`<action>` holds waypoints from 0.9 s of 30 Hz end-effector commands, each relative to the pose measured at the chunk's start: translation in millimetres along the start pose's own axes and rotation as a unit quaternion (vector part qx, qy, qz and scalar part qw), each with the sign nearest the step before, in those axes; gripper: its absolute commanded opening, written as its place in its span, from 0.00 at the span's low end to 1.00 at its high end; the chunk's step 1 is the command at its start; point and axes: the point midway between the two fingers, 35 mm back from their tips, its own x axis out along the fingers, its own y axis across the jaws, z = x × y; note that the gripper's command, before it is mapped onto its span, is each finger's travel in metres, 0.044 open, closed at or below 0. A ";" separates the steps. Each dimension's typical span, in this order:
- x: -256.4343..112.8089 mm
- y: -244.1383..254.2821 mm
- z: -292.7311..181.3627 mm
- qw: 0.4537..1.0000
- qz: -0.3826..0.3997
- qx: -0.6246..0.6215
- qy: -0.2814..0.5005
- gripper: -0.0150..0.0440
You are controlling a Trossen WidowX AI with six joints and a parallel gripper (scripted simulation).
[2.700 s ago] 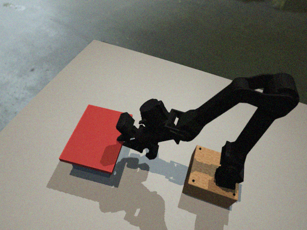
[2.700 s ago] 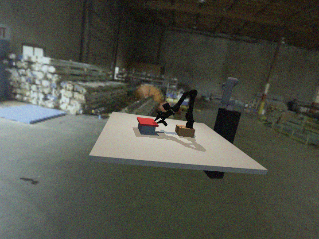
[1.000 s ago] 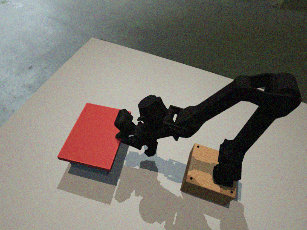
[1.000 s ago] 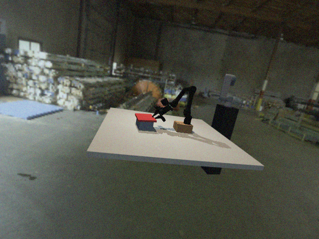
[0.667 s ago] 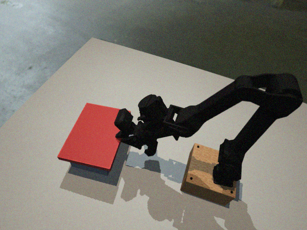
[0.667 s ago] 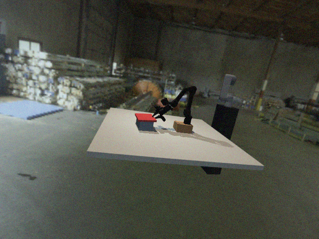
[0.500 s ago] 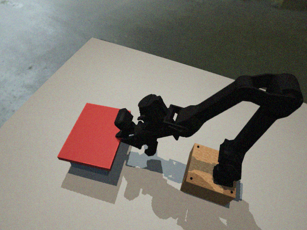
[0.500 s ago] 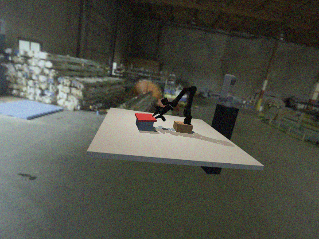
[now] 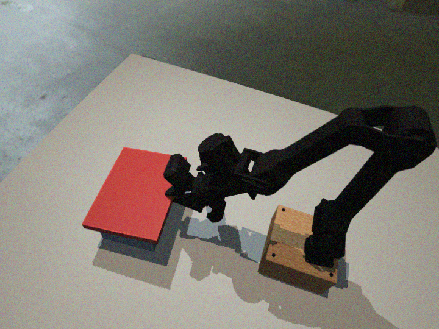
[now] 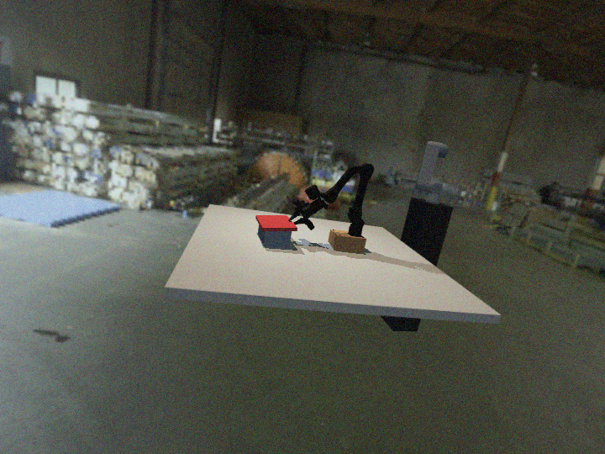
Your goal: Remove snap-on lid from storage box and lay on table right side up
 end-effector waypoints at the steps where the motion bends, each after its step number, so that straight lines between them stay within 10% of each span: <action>1: -1.7 2.0 0.0 1.000 0.002 0.000 0.000 0.25; 27: 0.6 2.1 -0.1 1.000 0.000 0.000 0.000 0.25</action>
